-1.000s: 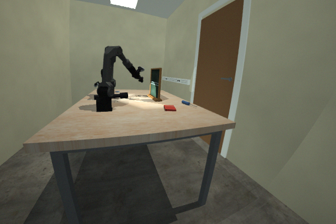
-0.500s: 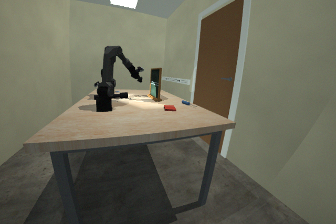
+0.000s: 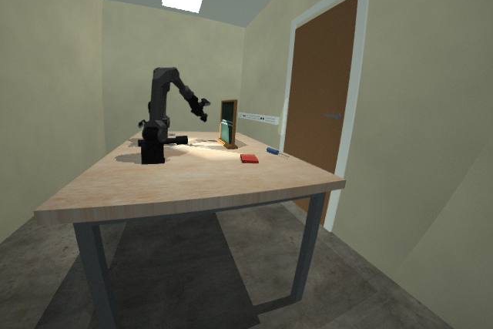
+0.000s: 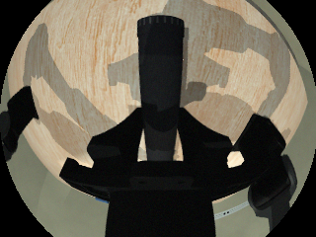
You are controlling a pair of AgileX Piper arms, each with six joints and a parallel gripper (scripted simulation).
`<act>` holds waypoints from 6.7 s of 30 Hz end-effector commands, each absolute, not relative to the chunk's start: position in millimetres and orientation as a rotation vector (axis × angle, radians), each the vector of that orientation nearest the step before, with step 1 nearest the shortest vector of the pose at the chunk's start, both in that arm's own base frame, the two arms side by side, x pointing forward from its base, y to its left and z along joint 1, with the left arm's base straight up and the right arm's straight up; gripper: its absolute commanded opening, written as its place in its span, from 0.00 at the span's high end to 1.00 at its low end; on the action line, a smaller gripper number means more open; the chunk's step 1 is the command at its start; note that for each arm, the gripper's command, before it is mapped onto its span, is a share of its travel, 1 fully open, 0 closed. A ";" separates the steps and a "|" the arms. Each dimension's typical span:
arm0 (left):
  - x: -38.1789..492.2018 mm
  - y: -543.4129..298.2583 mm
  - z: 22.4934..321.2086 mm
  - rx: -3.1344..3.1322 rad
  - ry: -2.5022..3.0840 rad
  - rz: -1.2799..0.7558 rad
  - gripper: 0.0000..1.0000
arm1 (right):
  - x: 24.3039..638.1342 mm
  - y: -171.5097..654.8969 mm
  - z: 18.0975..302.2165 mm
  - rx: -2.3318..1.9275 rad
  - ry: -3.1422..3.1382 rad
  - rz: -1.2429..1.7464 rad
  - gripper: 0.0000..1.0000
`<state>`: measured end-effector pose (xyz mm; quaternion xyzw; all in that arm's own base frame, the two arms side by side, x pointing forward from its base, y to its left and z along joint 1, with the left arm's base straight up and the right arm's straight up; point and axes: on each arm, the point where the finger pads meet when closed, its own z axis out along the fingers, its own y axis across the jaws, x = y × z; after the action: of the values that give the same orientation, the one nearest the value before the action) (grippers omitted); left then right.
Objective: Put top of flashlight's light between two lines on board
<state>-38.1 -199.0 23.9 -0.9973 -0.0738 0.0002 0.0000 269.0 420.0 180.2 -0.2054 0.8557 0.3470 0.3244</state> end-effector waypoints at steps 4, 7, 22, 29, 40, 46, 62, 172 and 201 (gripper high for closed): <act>-38.2 -199.4 24.2 -3.135 -0.232 0.001 0.63 | 256.9 421.9 178.9 -0.536 2.307 0.926 0.00; -38.2 -199.4 24.2 -3.135 -0.232 0.001 0.63 | 244.1 422.7 175.7 -0.538 2.375 0.938 0.00; -38.2 -199.4 24.2 -3.135 -0.232 0.001 0.63 | 199.3 410.7 161.3 -0.500 2.665 0.899 0.00; -38.2 -199.4 24.2 -3.135 -0.232 0.001 0.63 | 171.1 393.5 156.1 -0.440 2.860 0.788 0.00; -38.2 -199.4 24.2 -3.135 -0.232 0.001 0.63 | 140.7 358.5 155.6 -0.285 3.085 0.535 0.00; -38.2 -199.4 24.2 -3.135 -0.232 0.001 0.63 | 137.3 354.3 156.5 -0.262 3.107 0.503 0.00; -38.2 -199.4 24.2 -3.135 -0.232 0.001 0.63 | 135.9 354.8 81.3 -0.259 3.111 0.518 0.00; -38.2 -199.4 24.2 -3.135 -0.232 0.001 0.63 | 133.3 365.3 52.7 -0.253 3.135 0.042 0.00; -38.1 -199.5 24.3 -3.134 -0.232 0.001 0.63 | 133.3 363.5 77.4 -0.255 3.137 0.032 0.00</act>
<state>-38.1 -199.1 24.0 -0.9973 -0.0739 0.0002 -0.0001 133.2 363.3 76.7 -0.0807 0.9967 0.0091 -0.0036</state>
